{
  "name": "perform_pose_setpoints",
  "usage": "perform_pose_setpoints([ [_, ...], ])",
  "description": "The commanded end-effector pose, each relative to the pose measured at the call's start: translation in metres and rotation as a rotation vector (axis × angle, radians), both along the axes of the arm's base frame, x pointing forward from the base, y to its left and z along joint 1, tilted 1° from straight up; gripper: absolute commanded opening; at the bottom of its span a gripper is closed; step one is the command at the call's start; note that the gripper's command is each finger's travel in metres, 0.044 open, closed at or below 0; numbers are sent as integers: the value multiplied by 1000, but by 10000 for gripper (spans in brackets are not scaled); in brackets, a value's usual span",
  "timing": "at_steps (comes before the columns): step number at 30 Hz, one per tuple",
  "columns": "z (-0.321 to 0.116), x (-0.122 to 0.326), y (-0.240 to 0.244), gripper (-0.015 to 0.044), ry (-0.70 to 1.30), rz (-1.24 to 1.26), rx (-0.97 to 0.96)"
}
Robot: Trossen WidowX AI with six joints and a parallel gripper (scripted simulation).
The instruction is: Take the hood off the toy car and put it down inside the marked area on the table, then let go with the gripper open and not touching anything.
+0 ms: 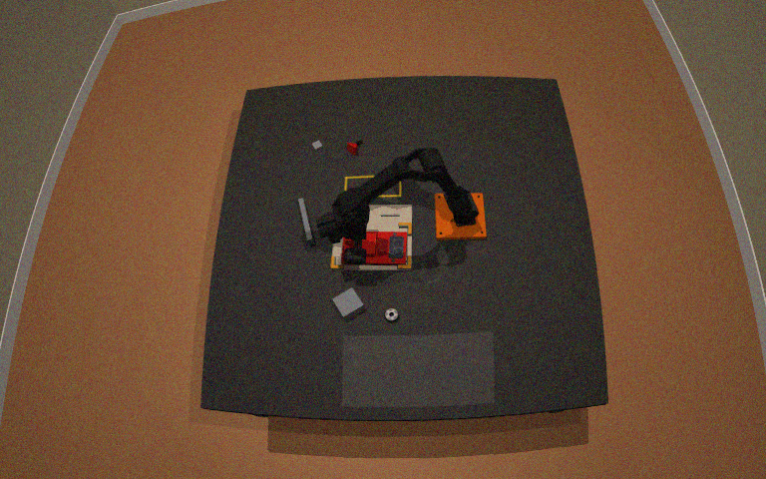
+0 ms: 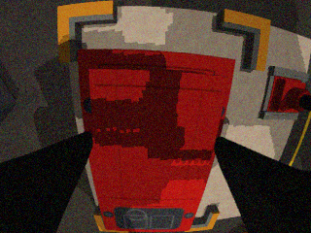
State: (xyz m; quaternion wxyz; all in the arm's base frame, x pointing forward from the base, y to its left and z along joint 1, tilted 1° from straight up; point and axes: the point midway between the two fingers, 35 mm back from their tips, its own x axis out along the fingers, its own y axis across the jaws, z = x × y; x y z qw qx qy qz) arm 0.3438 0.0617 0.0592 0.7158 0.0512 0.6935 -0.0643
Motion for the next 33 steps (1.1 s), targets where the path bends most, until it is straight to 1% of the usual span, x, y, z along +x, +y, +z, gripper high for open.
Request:
perform_pose_setpoints([
  [1,1,0,0,361,-1,0,0],
  [2,1,0,0,335,-1,0,0],
  [11,1,0,0,275,-1,0,0],
  [21,5,0,0,12,-1,0,0],
  [22,6,0,0,0,-1,0,0],
  [33,13,0,0,0,-1,0,1],
])
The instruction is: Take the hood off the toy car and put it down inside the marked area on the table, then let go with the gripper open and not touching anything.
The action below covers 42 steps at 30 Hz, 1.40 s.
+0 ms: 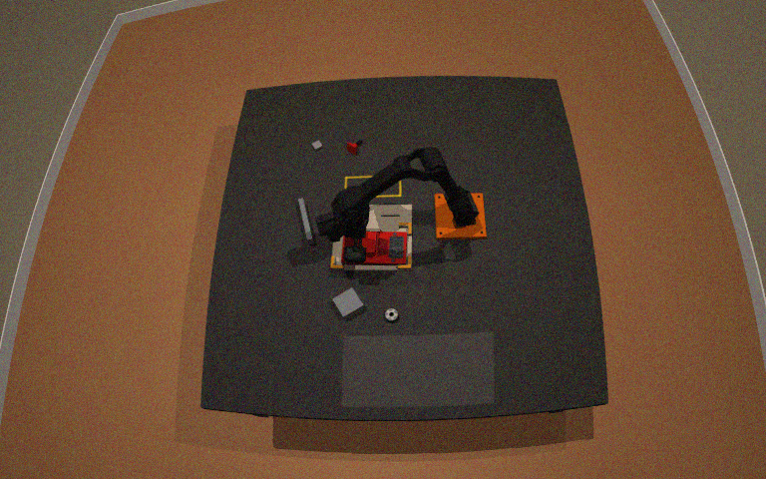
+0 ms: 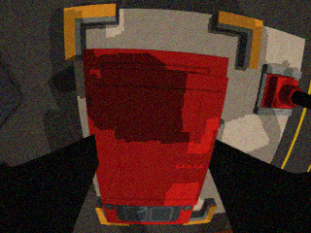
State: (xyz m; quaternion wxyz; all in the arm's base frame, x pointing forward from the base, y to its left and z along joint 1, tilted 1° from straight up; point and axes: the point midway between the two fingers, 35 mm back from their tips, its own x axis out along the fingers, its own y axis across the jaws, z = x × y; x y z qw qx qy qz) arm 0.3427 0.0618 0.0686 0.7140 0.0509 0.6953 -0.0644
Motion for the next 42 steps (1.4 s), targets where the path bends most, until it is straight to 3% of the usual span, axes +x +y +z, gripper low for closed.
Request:
perform_pose_setpoints([
  [1,4,1,0,0,-6,0,1],
  [24,20,1,1,0,-5,0,1],
  [37,63,-1,1,0,-5,0,1],
  [42,55,0,-5,0,-2,0,-4],
])
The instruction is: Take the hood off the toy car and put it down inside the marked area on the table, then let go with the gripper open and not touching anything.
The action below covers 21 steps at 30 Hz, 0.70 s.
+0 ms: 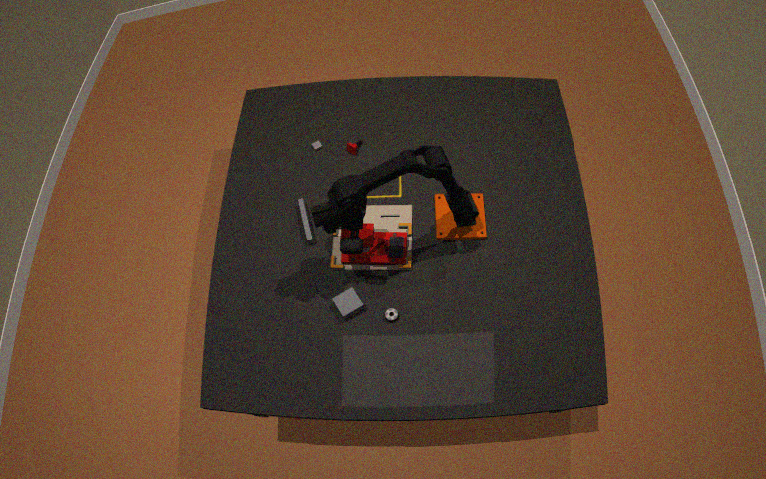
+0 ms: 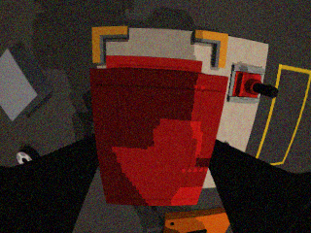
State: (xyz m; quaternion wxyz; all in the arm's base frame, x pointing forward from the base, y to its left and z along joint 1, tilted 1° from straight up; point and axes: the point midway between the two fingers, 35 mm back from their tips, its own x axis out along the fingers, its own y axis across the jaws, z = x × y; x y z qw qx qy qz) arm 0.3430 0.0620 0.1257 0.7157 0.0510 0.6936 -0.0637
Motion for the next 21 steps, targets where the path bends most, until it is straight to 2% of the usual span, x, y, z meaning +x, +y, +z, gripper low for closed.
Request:
perform_pose_setpoints([
  [1,-2,-1,-9,0,1,-3,-6],
  [21,3,-6,-98,0,-5,-12,-21],
])
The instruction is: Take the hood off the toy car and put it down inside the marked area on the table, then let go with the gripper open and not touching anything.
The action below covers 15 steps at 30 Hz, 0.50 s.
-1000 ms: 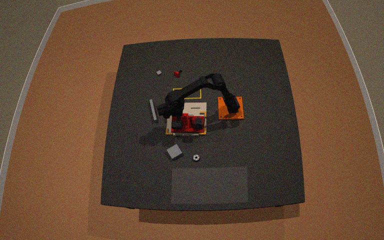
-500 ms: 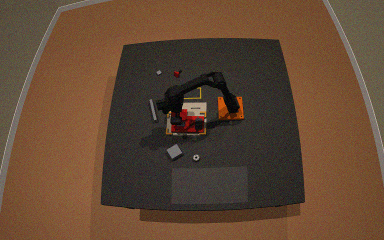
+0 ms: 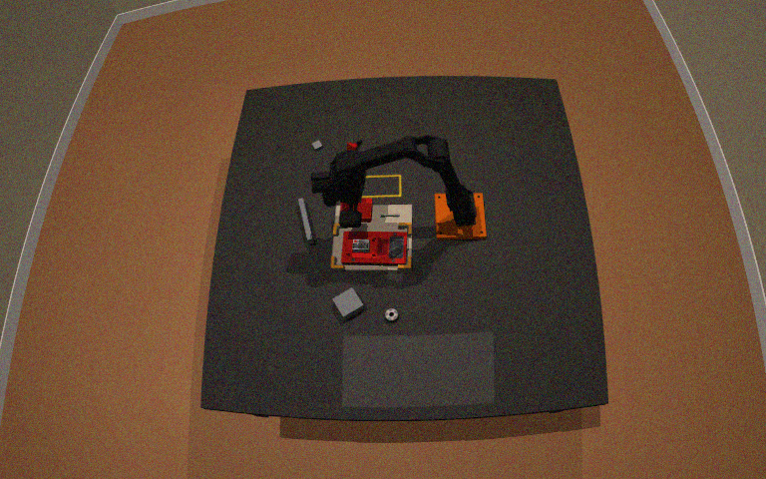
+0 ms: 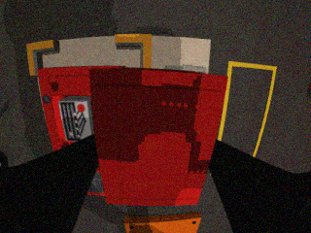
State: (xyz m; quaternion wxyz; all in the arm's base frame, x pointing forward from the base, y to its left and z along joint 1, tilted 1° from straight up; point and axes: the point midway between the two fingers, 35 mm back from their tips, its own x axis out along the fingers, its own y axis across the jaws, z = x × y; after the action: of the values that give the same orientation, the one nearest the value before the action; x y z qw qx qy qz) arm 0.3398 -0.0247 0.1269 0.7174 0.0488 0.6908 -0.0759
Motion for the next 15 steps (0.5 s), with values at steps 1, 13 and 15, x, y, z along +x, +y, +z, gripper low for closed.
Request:
perform_pose_setpoints([
  [1,2,-3,-16,0,0,3,-1],
  [13,5,-17,-66,0,4,7,-1],
  [15,6,-20,-74,0,5,7,-1],
])
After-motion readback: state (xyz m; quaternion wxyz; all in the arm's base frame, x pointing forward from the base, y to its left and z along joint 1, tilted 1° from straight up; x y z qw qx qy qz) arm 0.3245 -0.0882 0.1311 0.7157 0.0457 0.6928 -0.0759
